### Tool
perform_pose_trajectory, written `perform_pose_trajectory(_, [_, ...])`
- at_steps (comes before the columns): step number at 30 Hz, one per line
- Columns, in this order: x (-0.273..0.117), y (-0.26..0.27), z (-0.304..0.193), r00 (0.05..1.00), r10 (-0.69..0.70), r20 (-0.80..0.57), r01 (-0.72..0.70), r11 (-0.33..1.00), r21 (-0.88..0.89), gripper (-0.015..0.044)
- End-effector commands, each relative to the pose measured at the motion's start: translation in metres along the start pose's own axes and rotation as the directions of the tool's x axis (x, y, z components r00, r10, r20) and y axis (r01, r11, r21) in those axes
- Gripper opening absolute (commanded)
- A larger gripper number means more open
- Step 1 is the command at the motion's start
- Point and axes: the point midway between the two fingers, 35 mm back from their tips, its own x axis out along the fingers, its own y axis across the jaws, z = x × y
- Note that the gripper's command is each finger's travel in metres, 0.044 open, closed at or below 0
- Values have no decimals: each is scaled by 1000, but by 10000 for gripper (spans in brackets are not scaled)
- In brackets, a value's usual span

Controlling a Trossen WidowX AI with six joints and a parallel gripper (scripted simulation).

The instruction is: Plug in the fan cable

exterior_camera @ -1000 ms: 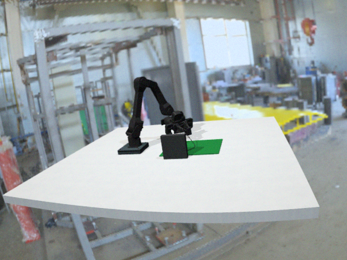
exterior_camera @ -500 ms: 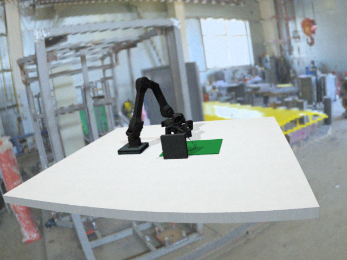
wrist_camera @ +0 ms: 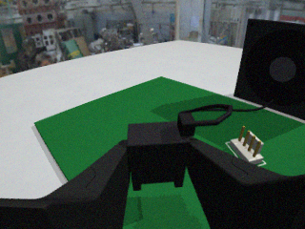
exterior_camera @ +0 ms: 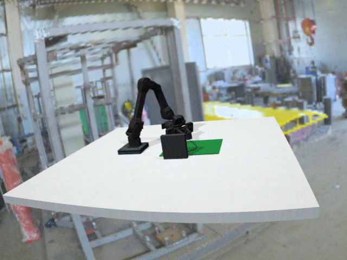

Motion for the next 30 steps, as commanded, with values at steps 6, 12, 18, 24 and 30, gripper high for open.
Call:
perform_pose_trajectory(6, [2, -1, -8, 1000, 0, 0, 0, 1000, -7, 0])
perform_pose_trajectory(12, [3, -1, -13, 1000, 0, 0, 0, 1000, -7, 0])
perform_pose_trajectory(18, [4, -1, -18, 1000, -1, 0, 1, 1000, -7, 0])
perform_pose_trajectory(24, [4, 0, -19, 1000, 0, 0, 0, 1000, 0, 0])
perform_pose_trajectory(30, [4, 0, -19, 1000, 0, 0, 0, 1000, 0, 0])
